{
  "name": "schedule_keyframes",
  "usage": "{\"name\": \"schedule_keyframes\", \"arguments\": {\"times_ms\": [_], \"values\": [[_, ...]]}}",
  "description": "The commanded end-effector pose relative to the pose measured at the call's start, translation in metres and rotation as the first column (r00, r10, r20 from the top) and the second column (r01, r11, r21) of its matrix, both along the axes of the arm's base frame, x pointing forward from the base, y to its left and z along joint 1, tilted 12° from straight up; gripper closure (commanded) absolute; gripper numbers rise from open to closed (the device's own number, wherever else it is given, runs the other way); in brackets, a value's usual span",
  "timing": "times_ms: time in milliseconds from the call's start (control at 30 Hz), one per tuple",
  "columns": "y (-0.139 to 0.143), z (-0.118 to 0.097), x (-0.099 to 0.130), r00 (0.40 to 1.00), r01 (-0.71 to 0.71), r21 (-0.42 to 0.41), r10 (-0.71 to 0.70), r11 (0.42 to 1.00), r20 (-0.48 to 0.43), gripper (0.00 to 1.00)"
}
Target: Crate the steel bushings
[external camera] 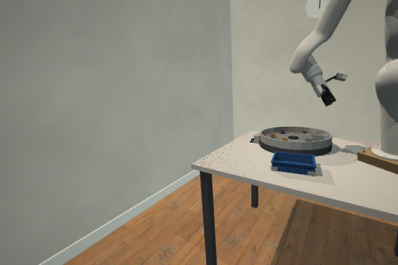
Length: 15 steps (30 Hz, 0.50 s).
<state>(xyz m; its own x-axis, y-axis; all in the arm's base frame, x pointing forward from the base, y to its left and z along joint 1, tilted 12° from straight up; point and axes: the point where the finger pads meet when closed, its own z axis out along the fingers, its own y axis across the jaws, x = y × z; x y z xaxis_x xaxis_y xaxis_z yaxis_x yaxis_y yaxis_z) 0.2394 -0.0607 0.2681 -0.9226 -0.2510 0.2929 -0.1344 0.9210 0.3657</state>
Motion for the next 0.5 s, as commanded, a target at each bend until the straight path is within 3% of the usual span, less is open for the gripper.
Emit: {"name": "schedule_keyframes", "arguments": {"times_ms": [0, 67, 100, 467], "values": [[-0.013, -0.019, 0.018, 0.986, 0.157, -0.023, -0.156, 0.987, 0.055, 0.00], [-0.013, -0.019, 0.018, 0.986, 0.157, -0.023, -0.156, 0.987, 0.055, 0.00], [-0.020, -0.026, 0.025, 0.972, 0.226, -0.033, -0.223, 0.974, 0.075, 0.00], [-0.052, -0.050, 0.044, 0.881, 0.462, -0.063, -0.450, 0.884, 0.147, 0.00]]}}
